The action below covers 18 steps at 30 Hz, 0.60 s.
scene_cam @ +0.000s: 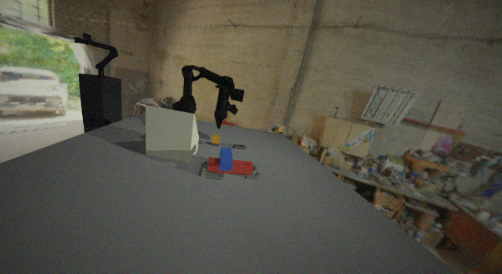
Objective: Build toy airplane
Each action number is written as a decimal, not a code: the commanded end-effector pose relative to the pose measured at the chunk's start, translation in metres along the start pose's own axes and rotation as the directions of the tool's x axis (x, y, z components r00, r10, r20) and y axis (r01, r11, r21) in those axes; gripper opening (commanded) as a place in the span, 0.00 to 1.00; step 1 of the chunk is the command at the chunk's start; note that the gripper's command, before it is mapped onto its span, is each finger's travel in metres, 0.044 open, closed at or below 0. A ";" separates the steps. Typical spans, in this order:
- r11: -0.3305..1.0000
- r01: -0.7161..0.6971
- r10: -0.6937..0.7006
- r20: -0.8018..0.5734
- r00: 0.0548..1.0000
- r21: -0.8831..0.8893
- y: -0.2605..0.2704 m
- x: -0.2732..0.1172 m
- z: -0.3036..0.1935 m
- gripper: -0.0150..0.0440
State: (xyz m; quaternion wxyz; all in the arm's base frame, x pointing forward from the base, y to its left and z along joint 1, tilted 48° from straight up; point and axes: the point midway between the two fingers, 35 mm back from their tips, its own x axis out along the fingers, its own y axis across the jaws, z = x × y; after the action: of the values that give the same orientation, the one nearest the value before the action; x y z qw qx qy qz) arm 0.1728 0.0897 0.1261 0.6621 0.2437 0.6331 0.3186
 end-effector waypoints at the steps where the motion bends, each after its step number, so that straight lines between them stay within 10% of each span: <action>1: 1.000 -0.016 0.016 0.000 1.000 0.000 0.004 0.026 -0.004 1.00; 18: 1.000 -0.013 0.013 -0.001 1.000 -0.001 0.004 0.050 -0.004 1.00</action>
State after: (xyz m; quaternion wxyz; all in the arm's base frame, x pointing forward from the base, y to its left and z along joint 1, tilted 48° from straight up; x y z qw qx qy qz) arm 0.1696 0.1247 0.0982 0.6611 0.2458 0.6308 0.3235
